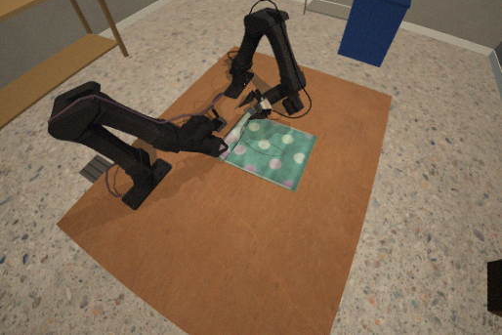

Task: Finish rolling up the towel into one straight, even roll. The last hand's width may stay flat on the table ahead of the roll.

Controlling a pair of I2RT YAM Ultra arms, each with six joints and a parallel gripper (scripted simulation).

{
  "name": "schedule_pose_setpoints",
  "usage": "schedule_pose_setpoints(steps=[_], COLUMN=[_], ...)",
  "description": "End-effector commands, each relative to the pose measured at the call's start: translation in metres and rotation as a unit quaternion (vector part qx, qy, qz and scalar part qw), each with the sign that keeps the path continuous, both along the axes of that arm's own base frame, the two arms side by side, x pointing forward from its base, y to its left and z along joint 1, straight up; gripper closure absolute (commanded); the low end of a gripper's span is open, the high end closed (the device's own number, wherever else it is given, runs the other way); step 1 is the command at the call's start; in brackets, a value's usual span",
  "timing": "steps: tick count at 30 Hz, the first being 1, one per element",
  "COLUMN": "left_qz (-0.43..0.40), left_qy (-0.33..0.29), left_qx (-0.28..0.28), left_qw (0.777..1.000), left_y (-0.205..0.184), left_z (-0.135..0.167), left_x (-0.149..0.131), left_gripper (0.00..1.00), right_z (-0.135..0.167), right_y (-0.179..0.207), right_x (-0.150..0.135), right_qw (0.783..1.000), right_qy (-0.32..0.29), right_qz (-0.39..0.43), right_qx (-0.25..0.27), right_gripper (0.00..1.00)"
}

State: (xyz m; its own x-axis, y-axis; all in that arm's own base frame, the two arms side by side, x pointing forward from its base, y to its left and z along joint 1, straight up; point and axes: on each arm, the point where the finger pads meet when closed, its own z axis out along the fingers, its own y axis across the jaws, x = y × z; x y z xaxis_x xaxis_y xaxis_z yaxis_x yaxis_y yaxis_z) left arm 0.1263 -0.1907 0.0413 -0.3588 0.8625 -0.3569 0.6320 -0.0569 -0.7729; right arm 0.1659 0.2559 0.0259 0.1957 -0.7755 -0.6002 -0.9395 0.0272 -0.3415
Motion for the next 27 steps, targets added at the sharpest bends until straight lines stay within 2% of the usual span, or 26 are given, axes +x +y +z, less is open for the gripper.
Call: schedule_pose_setpoints(steps=[1, 2, 5, 19, 27], left_qz=[-0.008, -0.008, -0.008, -0.008, -0.008], left_qy=[-0.05, -0.05, -0.05, -0.05, -0.056], left_qx=[-0.006, -0.006, -0.006, -0.006, -0.007], left_qw=[0.999, 0.999, 0.999, 0.999, 0.998], left_y=[0.001, 0.001, 0.001, 0.027, 0.035], left_z=[-0.009, -0.009, -0.008, 0.023, 0.034], left_x=[0.018, 0.018, 0.018, 0.051, 0.062], left_gripper=[0.29, 0.29, 0.15, 0.15, 0.14], right_z=[-0.003, -0.003, -0.003, -0.001, 0.001], right_y=[0.002, 0.002, 0.002, 0.002, 0.002], right_x=[-0.003, -0.003, -0.003, -0.003, -0.003], right_qw=[1.0, 1.0, 1.0, 0.997, 0.985], right_qy=[0.0, 0.0, 0.0, 0.071, 0.174], right_qz=[0.005, 0.005, 0.005, 0.005, 0.004], right_qx=[0.003, 0.003, 0.003, 0.0, -0.004], right_gripper=[0.85, 0.85, 0.85, 0.85, 0.85])
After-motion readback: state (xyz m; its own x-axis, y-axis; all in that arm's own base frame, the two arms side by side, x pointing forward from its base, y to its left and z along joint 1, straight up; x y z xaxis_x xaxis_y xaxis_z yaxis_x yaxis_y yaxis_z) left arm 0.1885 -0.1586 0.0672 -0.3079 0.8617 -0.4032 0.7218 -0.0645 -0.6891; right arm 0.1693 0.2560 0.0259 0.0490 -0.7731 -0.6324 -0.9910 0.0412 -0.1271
